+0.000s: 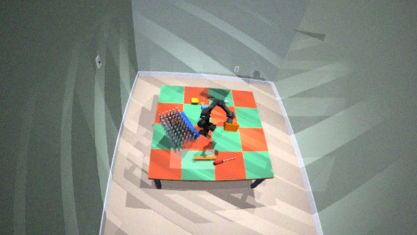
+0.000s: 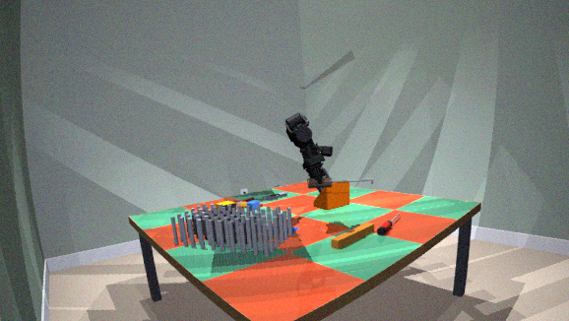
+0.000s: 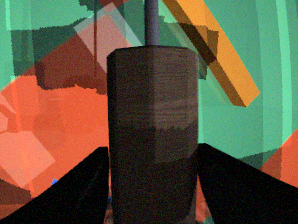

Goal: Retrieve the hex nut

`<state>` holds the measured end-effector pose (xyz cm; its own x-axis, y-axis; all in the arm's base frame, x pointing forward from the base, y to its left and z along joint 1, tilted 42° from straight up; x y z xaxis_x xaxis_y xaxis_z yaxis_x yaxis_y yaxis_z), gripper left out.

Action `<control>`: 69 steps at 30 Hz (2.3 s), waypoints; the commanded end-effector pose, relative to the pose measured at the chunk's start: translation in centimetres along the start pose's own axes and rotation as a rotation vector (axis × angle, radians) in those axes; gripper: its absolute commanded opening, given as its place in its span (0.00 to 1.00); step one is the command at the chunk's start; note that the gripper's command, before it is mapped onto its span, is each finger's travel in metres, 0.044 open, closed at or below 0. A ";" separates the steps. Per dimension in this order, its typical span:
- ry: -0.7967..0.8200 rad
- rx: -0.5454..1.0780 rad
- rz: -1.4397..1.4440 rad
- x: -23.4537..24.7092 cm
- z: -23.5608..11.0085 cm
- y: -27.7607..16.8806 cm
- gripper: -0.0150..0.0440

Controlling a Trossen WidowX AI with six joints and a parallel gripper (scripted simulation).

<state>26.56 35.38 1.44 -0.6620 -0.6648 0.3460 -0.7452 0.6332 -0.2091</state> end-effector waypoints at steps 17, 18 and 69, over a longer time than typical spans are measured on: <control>0.012 -0.088 -0.261 -2.2 2.1 2.2 0.25; 0.012 -0.088 -0.261 -2.3 2.2 2.2 0.25; 0.010 -0.086 -0.260 -2.6 6.0 0.9 0.25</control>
<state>27.05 35.40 -4.95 -0.4521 -0.8018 0.3908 -0.8774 0.4786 -0.0331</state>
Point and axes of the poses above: the point midway between the two fingers, 35 mm back from their tips, its own z axis out along the fingers, its own x axis across the jaws, y = z × x, the point moved 8 cm from there along -z, back along the fingers, and after that the axes turned 15 degrees about z, right-handed, at the moved point
